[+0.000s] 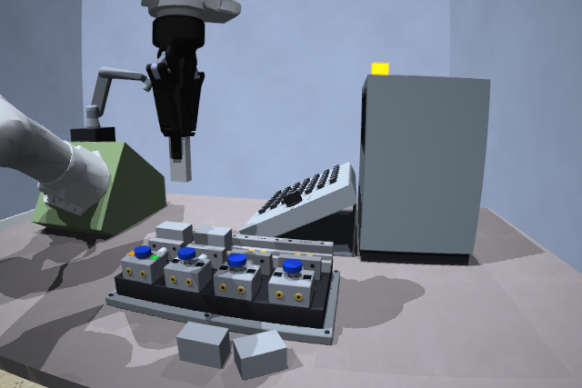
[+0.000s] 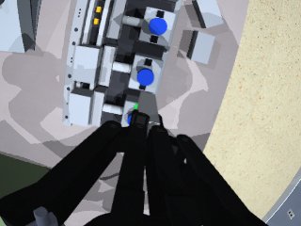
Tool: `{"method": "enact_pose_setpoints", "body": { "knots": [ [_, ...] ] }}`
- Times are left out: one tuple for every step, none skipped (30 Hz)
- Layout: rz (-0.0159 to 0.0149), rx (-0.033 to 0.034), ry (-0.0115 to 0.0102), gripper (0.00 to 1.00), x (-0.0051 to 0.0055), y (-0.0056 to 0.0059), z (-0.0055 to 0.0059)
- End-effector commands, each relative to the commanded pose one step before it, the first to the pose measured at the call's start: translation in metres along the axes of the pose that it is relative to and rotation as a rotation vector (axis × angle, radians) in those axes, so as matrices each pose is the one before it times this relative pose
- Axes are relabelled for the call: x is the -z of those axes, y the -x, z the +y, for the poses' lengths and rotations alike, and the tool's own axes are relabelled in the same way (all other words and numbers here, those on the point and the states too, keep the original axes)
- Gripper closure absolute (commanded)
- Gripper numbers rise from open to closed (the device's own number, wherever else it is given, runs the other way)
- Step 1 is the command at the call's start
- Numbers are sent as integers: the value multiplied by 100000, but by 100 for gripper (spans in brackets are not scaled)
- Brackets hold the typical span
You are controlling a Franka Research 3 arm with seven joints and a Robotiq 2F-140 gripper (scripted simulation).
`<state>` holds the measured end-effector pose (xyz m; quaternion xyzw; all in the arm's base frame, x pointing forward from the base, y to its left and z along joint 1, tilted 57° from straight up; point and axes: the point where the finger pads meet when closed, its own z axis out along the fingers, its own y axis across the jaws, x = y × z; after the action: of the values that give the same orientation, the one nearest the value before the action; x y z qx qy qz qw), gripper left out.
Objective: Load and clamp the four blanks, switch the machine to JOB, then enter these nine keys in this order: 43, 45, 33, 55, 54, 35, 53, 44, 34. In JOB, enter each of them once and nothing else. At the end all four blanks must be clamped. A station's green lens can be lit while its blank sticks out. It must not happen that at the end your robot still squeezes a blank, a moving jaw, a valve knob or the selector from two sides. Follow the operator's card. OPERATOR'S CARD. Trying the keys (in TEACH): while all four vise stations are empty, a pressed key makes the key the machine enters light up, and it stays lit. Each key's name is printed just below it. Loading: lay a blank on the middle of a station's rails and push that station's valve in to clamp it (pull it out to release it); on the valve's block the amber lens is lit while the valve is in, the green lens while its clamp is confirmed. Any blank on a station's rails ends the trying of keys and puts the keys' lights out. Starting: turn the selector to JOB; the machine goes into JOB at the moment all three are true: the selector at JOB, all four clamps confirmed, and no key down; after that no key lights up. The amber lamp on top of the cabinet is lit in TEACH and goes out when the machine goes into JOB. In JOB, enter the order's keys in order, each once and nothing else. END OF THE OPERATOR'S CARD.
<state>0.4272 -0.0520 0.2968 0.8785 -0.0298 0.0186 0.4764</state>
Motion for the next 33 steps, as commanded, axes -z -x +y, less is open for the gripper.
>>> {"method": "enact_pose_setpoints", "body": {
  "knots": [
    [341, 842, 185, 100, 87, 20, 36],
    [0, 0, 0, 100, 0, 0, 0],
    [0, 0, 0, 100, 0, 0, 0],
    [0, 0, 0, 100, 0, 0, 0],
    [0, 0, 0, 100, 0, 0, 0],
    [0, 0, 0, 100, -3, 0, 0],
    [1, 1, 0, 100, -7, 0, 0],
    [2, 1, 0, 100, -13, 0, 0],
    [3, 2, 0, 100, -20, 0, 0],
    [4, 3, 0, 100, -29, 0, 0],
    [6, 5, 0, 100, -39, 0, 0],
    [8, 6, 0, 100, -50, 0, 0],
    [9, 8, 0, 100, -61, 0, 0],
    [11, 9, 0, 100, -74, 0, 0],
    [13, 11, -1, 100, -86, 0, 0],
    [15, 13, -1, 100, -99, 0, 0],
    [3, 2, 1, 100, -122, -1, 0],
    [0, 0, 0, 100, -139, -1, 0],
    [0, 0, 0, 100, -153, 0, 0],
    [0, 0, 0, 100, -168, -1, 0],
    [0, 0, 0, 100, 0, 0, 0],
    [0, 0, 0, 100, 0, 0, 0],
    [0, -1, 1, 100, -185, -1, 1],
    [0, 1, -1, 100, -198, 0, 0],
    [0, -1, 1, 100, -215, -2, 1],
    [0, 0, 0, 100, -228, -1, 0],
    [0, 0, 0, 100, -243, -1, 1],
    [0, 0, 0, 100, -256, -1, 0],
    [0, 0, 0, 100, -269, -2, 1],
    [0, 1, -1, 100, -281, -1, 0],
    [0, -1, 1, 100, -294, -2, 1],
    [0, 1, -1, 100, -303, -1, 0],
    [0, -1, 1, 100, -314, -2, 1]
  ]
}}
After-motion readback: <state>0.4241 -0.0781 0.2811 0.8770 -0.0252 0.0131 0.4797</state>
